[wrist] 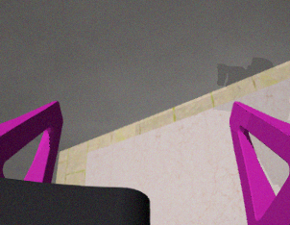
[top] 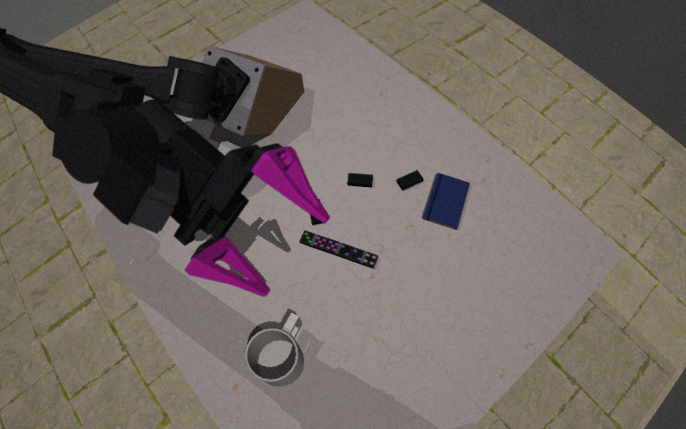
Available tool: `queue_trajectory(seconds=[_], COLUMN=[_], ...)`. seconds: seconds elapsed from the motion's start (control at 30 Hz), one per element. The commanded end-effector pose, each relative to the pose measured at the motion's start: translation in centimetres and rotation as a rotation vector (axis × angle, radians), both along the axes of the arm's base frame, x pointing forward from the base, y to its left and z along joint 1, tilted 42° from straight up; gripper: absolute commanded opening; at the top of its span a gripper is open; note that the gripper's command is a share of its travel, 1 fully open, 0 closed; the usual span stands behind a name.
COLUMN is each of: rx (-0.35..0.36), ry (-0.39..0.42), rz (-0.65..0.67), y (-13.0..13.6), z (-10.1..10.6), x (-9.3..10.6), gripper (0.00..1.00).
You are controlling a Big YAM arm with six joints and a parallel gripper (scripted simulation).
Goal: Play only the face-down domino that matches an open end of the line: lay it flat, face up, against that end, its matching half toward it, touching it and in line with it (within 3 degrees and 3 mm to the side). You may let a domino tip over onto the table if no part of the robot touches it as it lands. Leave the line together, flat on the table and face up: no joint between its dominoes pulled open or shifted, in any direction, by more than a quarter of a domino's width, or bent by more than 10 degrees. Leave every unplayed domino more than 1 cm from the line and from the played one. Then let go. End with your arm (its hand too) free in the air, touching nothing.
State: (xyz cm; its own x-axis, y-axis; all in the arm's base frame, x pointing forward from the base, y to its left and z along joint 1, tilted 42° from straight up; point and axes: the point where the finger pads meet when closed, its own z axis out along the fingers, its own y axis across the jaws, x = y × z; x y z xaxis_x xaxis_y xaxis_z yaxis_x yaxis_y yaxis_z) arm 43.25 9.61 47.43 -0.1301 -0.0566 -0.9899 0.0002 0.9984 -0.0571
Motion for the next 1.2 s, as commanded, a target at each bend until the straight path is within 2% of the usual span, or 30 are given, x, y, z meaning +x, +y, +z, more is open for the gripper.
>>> queue_trajectory(seconds=[0.0,0.13,0.17,0.47,0.7,0.73,1.03,1.17], rx=[0.029,0.029,0.013,0.025,0.025,-0.008,0.017,0.017], ry=[-0.064,-0.064,-0.037,-0.065,-0.065,-0.037,-0.065,-0.065], rz=[0.015,0.015,0.023,0.020,0.020,0.031,0.023,0.023], y=[0.9,0.9,1.6,6.4,6.4,7.2,11.5,11.5], z=[1.8,1.8,0.6,-5.5,-5.5,-7.1,-13.9,-13.9], x=[-1.1,-1.1,-2.0,-8.9,-8.9,-9.7,-16.4,-16.4], gripper=[1.00,1.00,1.00,1.00,1.00,1.00,1.00,1.00])
